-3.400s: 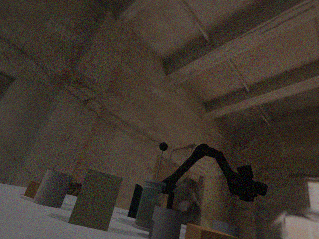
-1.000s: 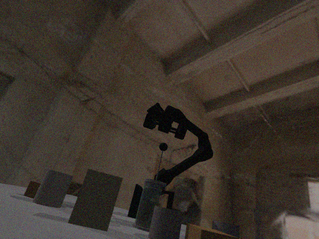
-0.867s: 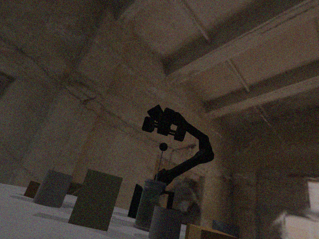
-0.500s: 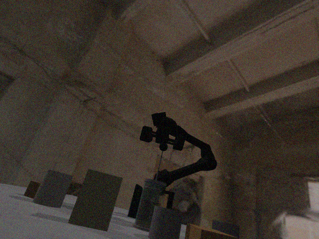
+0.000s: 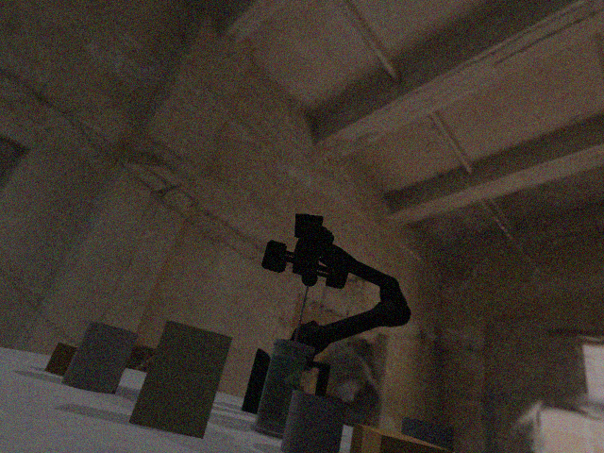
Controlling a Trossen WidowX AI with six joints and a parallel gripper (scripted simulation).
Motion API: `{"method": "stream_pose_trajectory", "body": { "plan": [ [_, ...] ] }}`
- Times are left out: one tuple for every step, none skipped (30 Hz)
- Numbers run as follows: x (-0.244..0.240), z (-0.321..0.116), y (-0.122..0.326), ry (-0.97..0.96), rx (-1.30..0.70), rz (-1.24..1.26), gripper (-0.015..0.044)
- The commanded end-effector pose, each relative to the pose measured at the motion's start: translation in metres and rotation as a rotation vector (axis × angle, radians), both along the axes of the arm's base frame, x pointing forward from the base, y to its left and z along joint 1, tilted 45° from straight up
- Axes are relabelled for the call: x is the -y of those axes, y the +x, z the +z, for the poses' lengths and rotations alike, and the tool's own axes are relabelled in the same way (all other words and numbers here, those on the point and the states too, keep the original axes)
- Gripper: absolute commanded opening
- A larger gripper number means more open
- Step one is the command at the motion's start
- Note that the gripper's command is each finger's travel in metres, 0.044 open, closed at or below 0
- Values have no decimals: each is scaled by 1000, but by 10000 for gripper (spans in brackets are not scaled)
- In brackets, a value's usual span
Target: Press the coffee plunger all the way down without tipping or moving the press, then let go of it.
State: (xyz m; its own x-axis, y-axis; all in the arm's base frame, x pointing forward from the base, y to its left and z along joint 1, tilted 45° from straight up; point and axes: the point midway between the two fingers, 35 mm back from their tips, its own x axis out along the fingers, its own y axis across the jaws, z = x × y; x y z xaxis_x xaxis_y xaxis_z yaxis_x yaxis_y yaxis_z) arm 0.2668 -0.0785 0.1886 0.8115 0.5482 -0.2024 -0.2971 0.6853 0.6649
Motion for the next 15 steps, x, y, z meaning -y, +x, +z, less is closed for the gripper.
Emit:
{"method": "stream_pose_trajectory", "body": {
  "plan": [
    [-4, -2, 4, 0, -5, -2, 440],
    [-5, -2, 6, 0, -5, -2, 440],
    [-6, -2, 7, 0, -5, -2, 440],
    [-7, -2, 8, 0, -4, -3, 440],
    [-8, -2, 9, 1, -3, -3, 440],
    [-8, -2, 11, 2, -2, -4, 440],
    [-9, -2, 12, 2, -1, -4, 440],
    [-10, -2, 13, 3, 0, -5, 440],
    [-11, -2, 14, 4, 1, -5, 440],
    [-12, -2, 15, 5, 3, -6, 440],
    [-13, -2, 16, 7, 5, -6, 440],
    [-15, -1, 17, 8, 7, -7, 440],
    [-15, -1, 18, 10, 8, -7, 440],
    [-16, -1, 19, 10, 9, -8, 440],
    [-16, -1, 19, 11, 10, -8, 440]
  ]
}}
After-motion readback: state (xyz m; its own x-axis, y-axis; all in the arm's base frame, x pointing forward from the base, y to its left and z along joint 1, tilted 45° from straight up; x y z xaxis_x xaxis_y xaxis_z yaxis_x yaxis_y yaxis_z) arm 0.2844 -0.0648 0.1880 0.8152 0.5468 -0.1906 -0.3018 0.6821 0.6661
